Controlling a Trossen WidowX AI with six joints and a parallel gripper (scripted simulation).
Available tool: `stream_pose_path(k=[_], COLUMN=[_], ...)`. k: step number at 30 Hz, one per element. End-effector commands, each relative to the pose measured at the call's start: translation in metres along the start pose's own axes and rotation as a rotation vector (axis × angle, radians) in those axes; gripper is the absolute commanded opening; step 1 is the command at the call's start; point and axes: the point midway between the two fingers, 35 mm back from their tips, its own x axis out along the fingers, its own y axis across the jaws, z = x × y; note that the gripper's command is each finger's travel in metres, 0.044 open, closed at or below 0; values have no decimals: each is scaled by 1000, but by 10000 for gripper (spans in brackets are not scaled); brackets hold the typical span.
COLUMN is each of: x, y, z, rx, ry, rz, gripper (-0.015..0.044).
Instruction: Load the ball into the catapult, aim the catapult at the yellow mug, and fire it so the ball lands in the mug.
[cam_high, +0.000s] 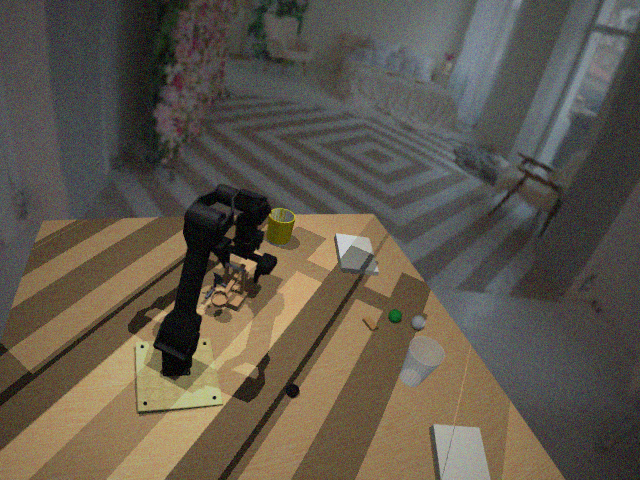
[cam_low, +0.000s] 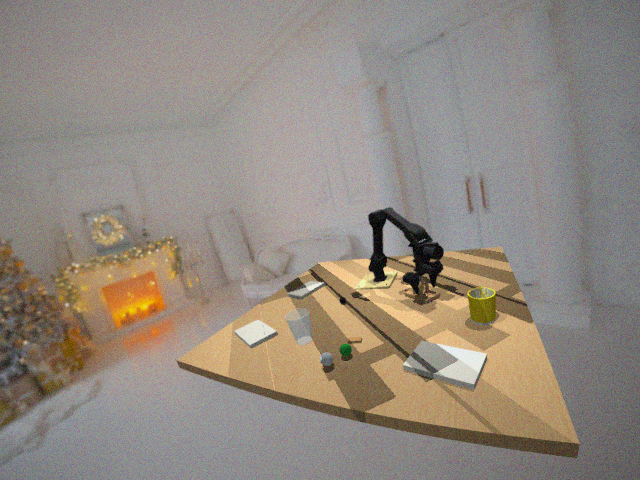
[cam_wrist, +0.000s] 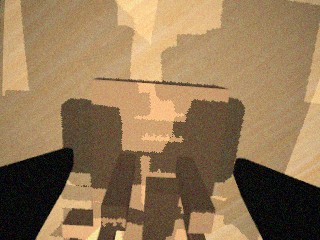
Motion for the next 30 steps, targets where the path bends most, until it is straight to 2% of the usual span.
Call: stream_pose_path(k=[1,2,14,19,21,23,25,30], x=[4,4,1,1,-10,-38,-49,-47], y=[-1,-1,0,0,0,0,0,-1], z=[-2,-2,0,0,1,1,0,0], rx=[-4,-4,0,0,0,0,0,2], ry=[10,10,2,2,2,2,2,6], rz=[-6,-6,0,0,-1,-2,-3,-4], gripper=[440,440,125,92,39,0,0,0])
